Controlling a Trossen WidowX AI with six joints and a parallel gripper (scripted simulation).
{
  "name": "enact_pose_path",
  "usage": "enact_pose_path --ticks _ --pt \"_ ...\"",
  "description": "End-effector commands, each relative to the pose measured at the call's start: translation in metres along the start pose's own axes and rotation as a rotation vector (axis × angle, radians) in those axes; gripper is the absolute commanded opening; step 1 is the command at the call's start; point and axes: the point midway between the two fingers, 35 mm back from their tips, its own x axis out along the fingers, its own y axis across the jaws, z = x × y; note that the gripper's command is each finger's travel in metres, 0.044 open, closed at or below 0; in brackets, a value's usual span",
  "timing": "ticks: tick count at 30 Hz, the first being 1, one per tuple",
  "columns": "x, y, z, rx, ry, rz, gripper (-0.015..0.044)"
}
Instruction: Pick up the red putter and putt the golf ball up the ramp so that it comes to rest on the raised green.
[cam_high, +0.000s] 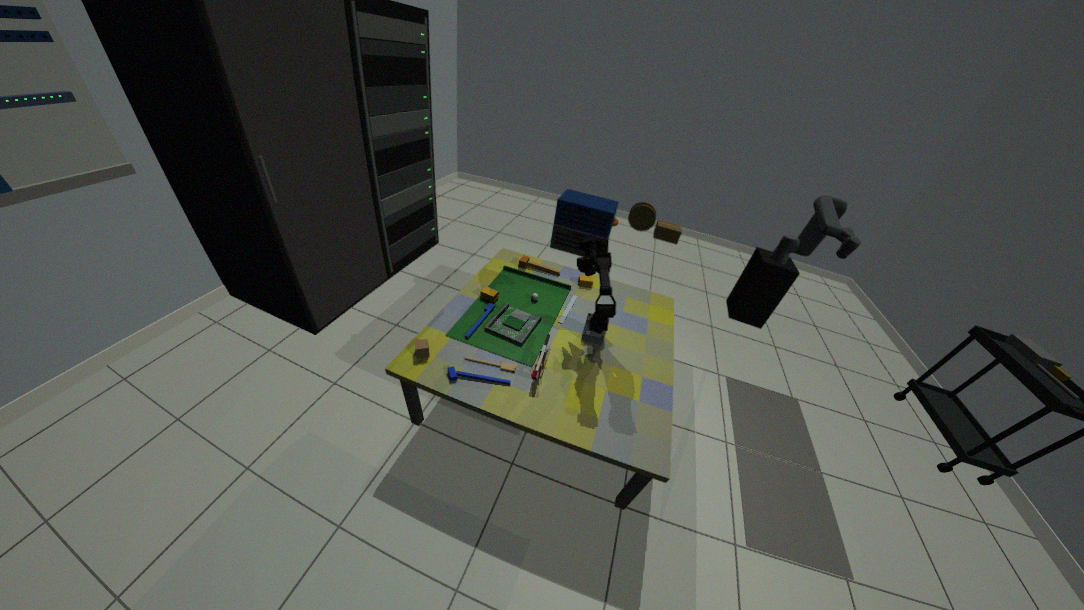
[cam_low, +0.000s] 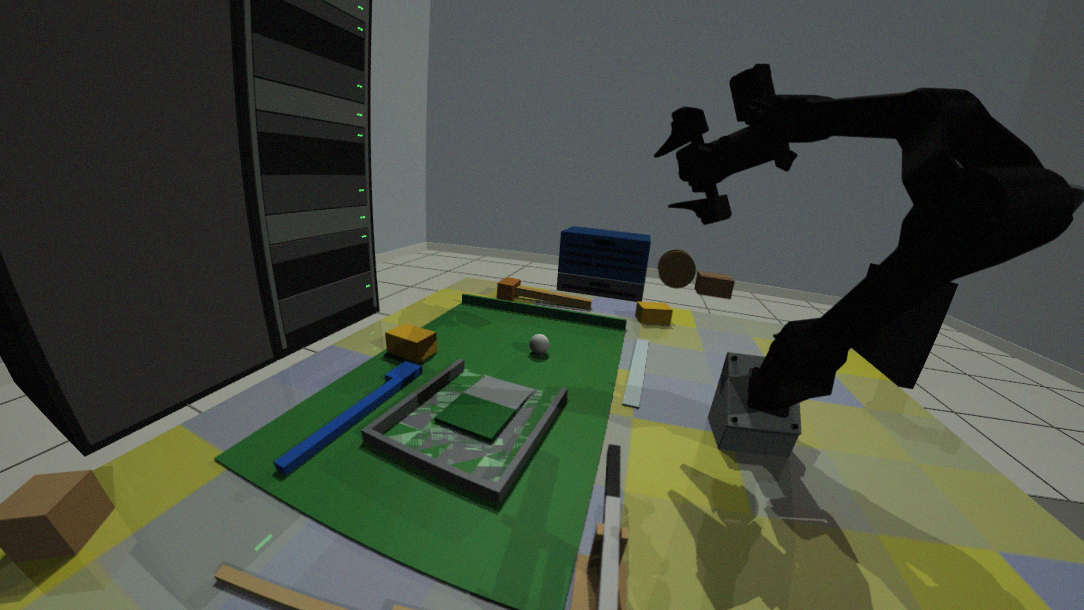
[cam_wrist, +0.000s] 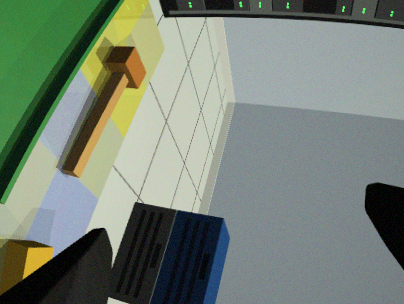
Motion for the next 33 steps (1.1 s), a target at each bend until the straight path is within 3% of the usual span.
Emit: enact_pose_path --ticks 1,11,21,25,33 --pt "0.019 0.028 0.069 -0.064 -0.161 0.147 0.0440" --pt "0.016 0.117 0.203 -0.221 -0.474 0.523 0.0440" --pt "-0.048 0.225 0.301 -0.375 -0.735 0.987 0.0440" --pt "-0.079 0.257 0.324 -0.418 -0.810 1.150 0.0440" --pt "-0.084 0.259 0.325 -0.420 -0.813 1.158 0.0440"
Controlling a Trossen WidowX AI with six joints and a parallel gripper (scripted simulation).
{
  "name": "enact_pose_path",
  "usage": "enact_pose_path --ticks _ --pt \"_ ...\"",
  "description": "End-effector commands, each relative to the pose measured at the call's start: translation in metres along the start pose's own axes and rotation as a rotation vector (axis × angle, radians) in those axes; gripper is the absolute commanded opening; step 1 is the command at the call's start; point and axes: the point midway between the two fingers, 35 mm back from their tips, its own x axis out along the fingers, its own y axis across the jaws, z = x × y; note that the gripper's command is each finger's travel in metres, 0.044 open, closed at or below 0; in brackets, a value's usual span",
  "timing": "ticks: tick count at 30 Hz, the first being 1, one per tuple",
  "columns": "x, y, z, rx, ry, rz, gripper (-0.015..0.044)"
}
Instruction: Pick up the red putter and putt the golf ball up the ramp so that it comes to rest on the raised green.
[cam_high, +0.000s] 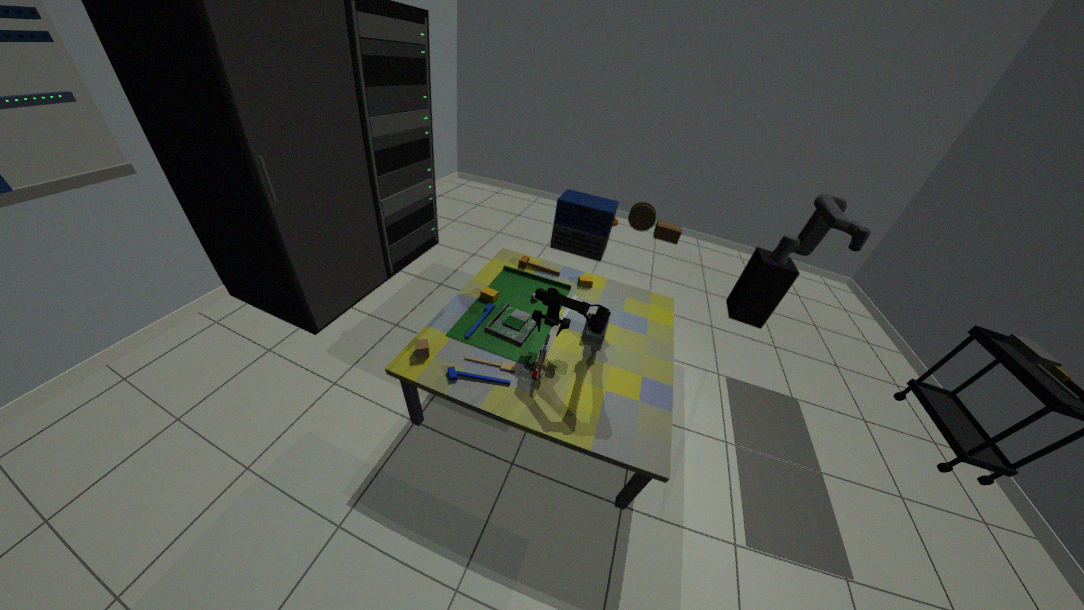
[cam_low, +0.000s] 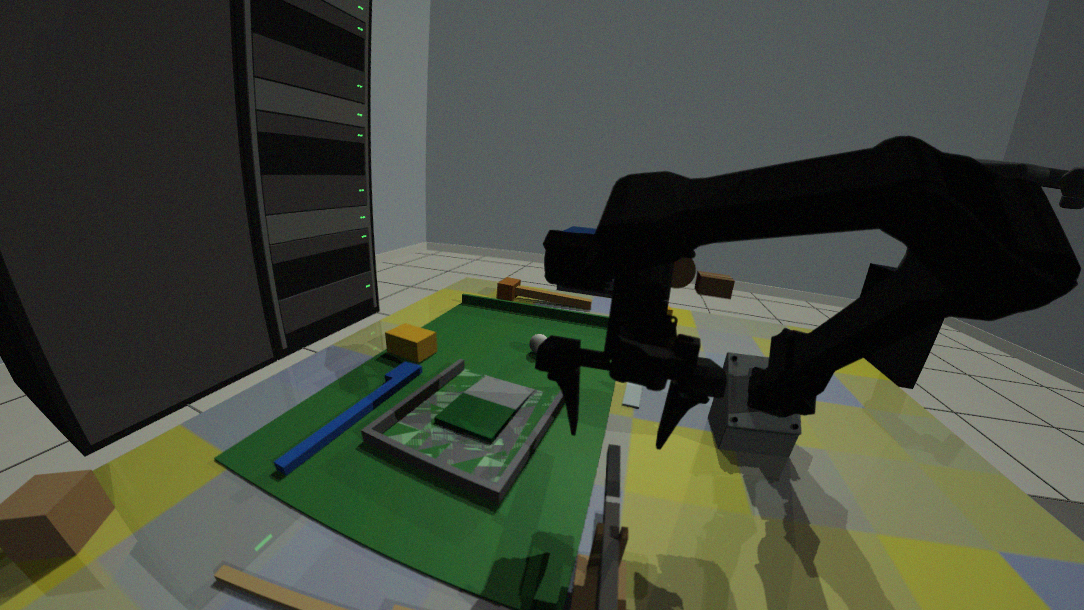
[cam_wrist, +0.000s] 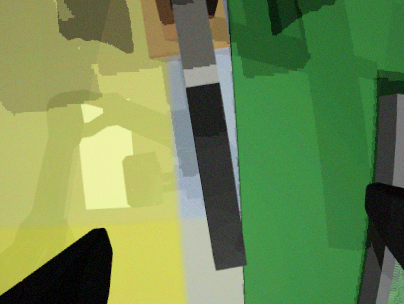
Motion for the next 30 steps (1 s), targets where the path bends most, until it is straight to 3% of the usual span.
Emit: enact_pose_path --ticks 1,30 --pt "0.004 0.003 0.005 -0.007 -0.013 0.017 0.0440" --pt "0.057 0.004 -0.007 -0.008 -0.014 0.017 0.0440"
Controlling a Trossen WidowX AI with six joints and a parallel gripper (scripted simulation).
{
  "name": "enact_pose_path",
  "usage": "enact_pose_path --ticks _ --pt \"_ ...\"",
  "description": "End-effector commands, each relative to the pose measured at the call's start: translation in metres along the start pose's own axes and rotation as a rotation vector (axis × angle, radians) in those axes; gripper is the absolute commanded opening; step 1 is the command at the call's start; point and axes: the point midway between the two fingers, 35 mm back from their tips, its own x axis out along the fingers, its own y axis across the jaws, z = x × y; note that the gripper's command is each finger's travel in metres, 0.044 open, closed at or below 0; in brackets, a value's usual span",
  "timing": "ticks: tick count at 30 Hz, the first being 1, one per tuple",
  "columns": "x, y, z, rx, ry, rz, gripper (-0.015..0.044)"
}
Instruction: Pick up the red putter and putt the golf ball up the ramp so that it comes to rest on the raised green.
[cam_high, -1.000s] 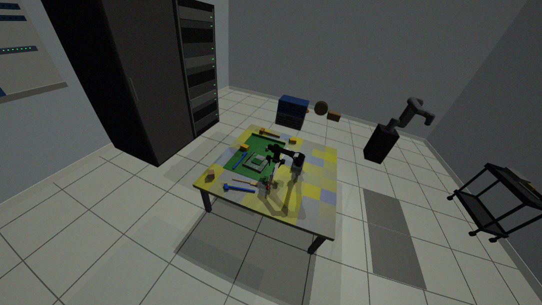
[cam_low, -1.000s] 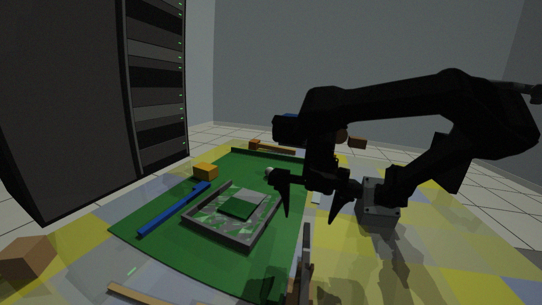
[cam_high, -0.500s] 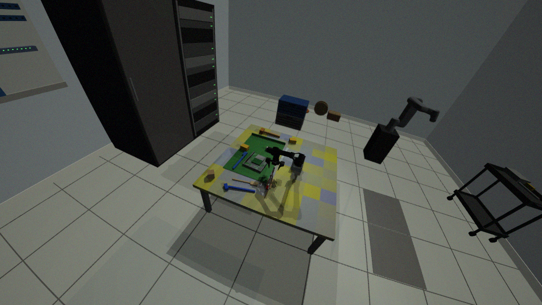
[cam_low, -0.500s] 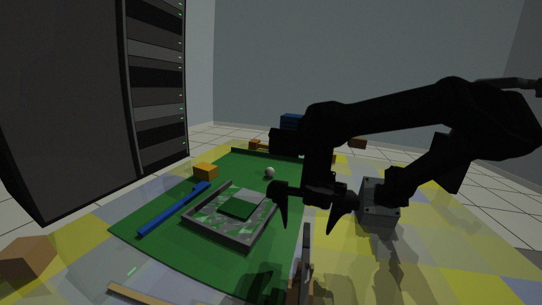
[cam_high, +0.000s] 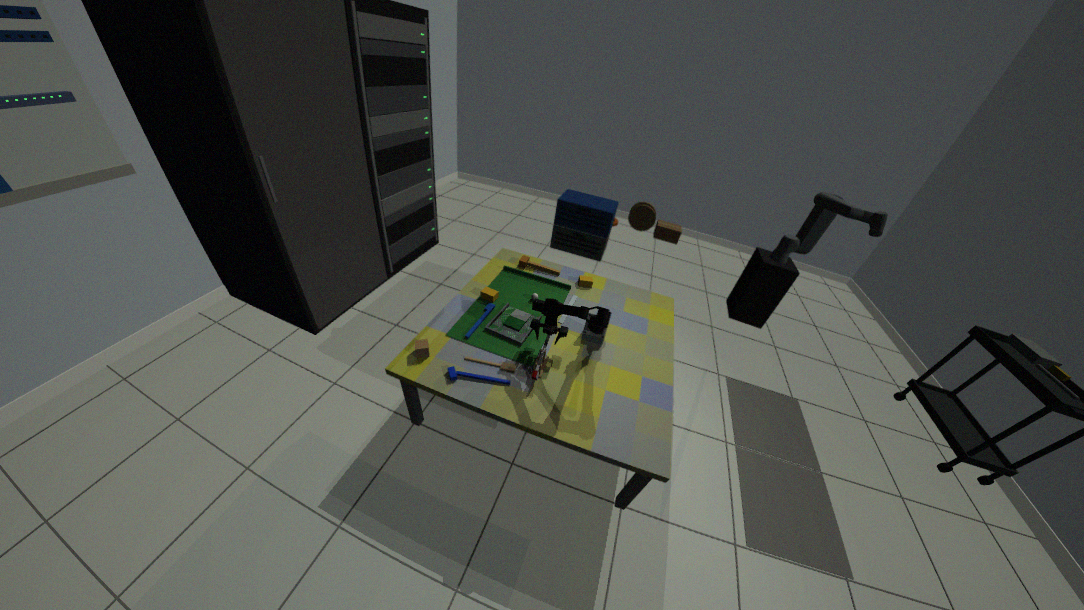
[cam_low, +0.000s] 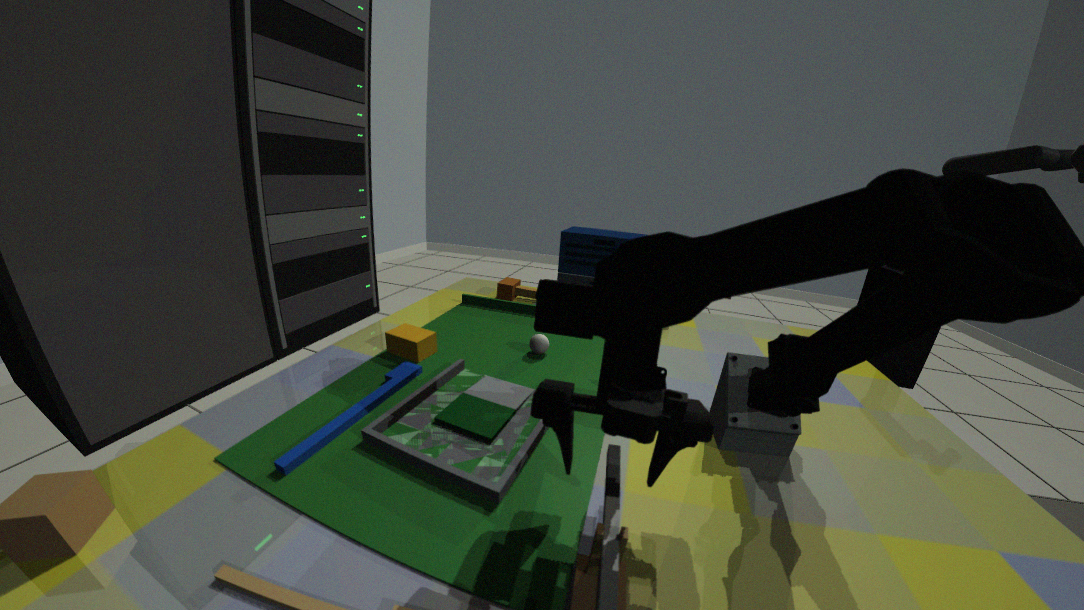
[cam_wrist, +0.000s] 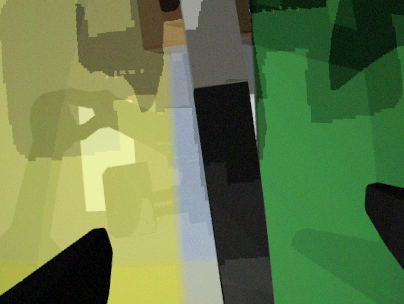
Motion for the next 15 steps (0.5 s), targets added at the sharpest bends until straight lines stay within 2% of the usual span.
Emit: enact_pose_path --ticks 1,14,15 --pt "0.008 0.003 -0.002 0.007 -0.004 0.006 0.0440" --pt "0.021 0.003 -0.005 0.007 -0.005 0.006 0.0440" --pt "0.018 0.001 -0.004 -0.002 -0.002 0.001 0.0414"
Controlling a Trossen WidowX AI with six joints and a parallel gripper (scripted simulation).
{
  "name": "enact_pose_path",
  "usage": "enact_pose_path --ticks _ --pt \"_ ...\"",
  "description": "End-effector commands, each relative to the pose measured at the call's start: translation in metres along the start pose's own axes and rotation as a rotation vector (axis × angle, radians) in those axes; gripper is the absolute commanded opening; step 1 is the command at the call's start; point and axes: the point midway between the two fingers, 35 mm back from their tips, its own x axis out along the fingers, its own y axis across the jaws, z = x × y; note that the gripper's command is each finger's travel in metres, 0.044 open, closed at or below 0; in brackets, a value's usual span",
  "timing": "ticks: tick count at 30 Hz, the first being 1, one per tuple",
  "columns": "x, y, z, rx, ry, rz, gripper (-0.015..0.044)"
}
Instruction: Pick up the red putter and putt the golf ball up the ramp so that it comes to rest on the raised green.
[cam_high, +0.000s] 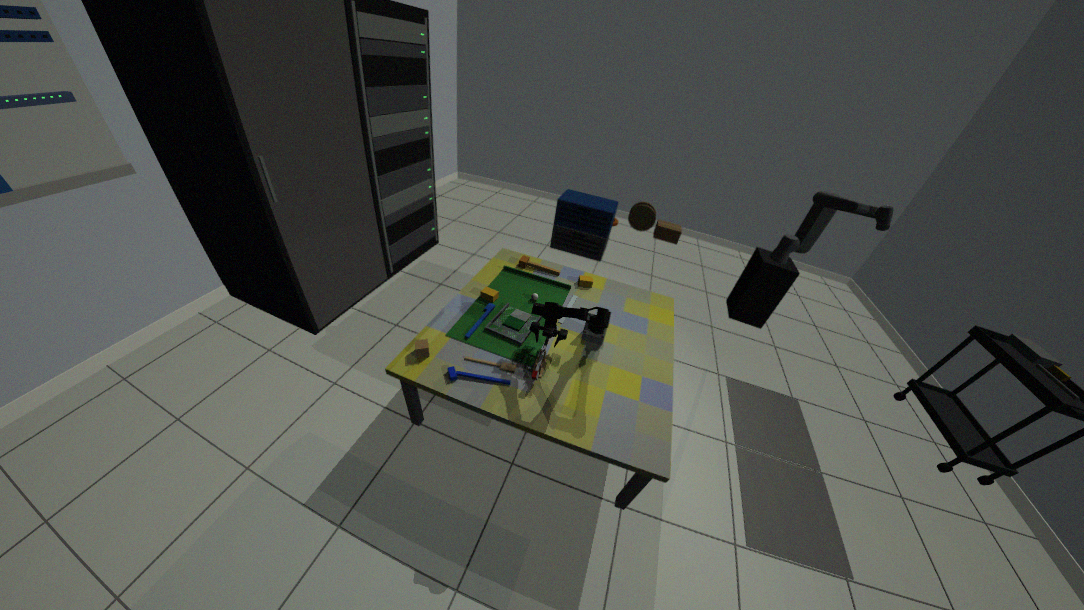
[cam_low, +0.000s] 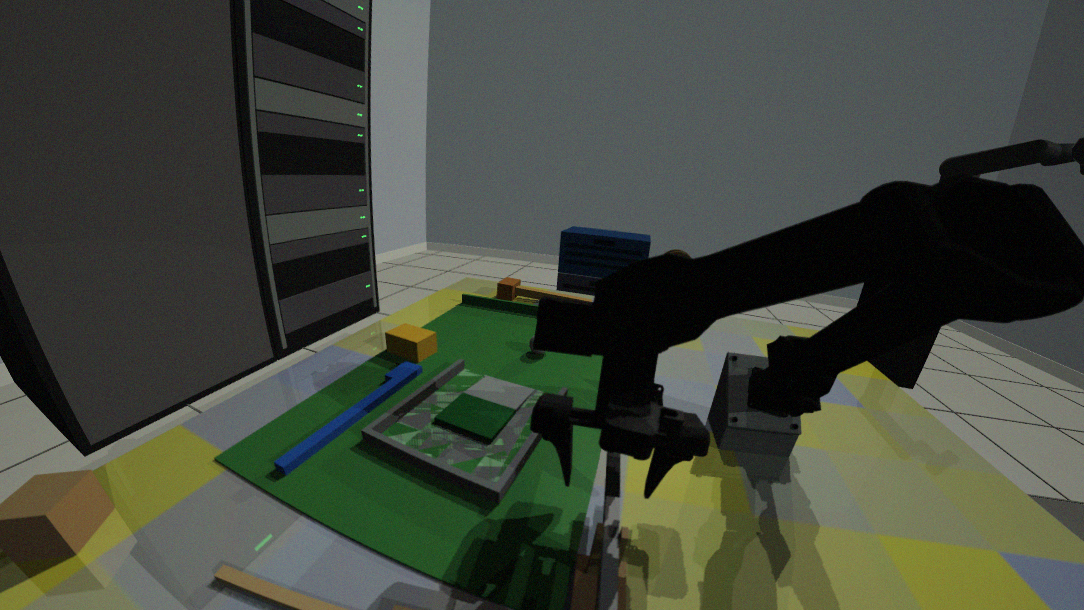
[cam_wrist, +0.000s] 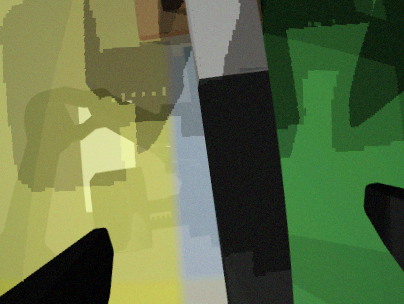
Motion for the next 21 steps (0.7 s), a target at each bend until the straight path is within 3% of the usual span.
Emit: enact_pose_path --ticks 1,14,21 --pt "-0.0003 0.0000 0.0000 0.000 0.000 0.000 0.0387" --pt "-0.0003 0.0000 0.0000 0.000 0.000 0.000 0.0046" --pt "-0.0003 0.0000 0.0000 0.000 0.000 0.000 0.0000"
